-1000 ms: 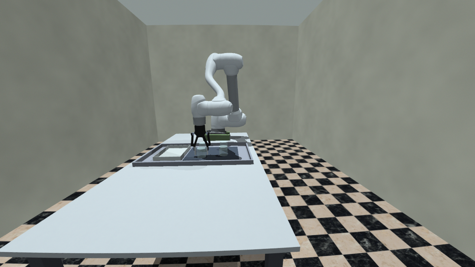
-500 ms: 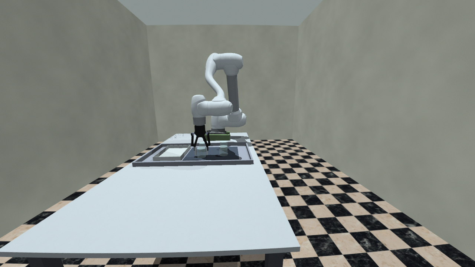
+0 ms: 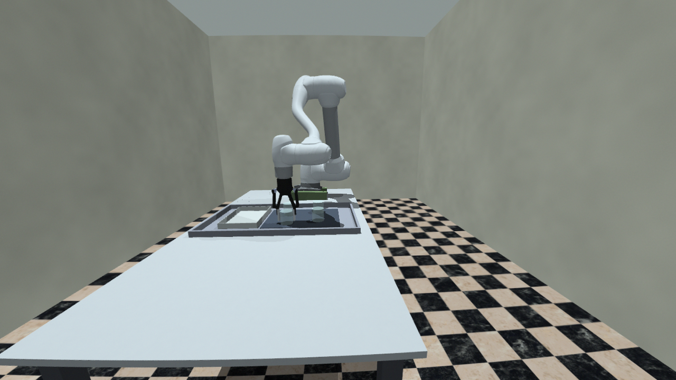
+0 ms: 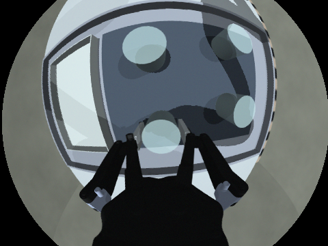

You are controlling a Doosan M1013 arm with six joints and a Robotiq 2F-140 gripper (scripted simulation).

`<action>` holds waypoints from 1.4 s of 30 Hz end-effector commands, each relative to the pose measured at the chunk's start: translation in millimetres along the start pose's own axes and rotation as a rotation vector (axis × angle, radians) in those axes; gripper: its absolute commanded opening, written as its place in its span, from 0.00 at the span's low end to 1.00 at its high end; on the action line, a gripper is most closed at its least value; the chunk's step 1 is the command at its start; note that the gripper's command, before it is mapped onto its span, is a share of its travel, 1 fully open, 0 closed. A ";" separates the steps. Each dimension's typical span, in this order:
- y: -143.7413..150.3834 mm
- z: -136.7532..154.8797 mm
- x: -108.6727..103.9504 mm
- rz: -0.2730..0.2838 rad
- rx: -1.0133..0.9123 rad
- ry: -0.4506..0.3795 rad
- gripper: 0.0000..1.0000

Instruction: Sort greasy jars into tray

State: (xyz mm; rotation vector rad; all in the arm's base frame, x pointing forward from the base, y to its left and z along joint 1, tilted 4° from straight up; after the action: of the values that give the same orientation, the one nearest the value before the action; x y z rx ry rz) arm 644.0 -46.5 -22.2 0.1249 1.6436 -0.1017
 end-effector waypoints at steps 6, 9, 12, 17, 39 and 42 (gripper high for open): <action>0.0 0.0 -0.1 0.000 0.000 0.000 0.50; 0.0 0.0 -0.1 0.000 0.000 0.000 0.50; 0.0 0.0 -0.1 0.000 0.000 0.000 0.47; 0.0 0.0 -0.1 0.000 0.000 0.000 0.47; 0.0 0.0 -0.1 0.000 0.000 0.000 0.44; 0.0 0.0 -0.1 0.000 0.000 0.000 0.44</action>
State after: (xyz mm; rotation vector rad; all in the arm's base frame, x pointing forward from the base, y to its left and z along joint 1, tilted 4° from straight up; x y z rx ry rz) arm 644.0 -46.5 -22.2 0.1249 1.6437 -0.1017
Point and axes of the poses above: the point where the finger pads meet when closed, its own x axis out along the fingers, its own y axis across the jaws, z = x × y, the point moved 3 cm from there along -x, back along the fingers, and after that the axes turned 11 degrees about x, right-handed, at the moved point
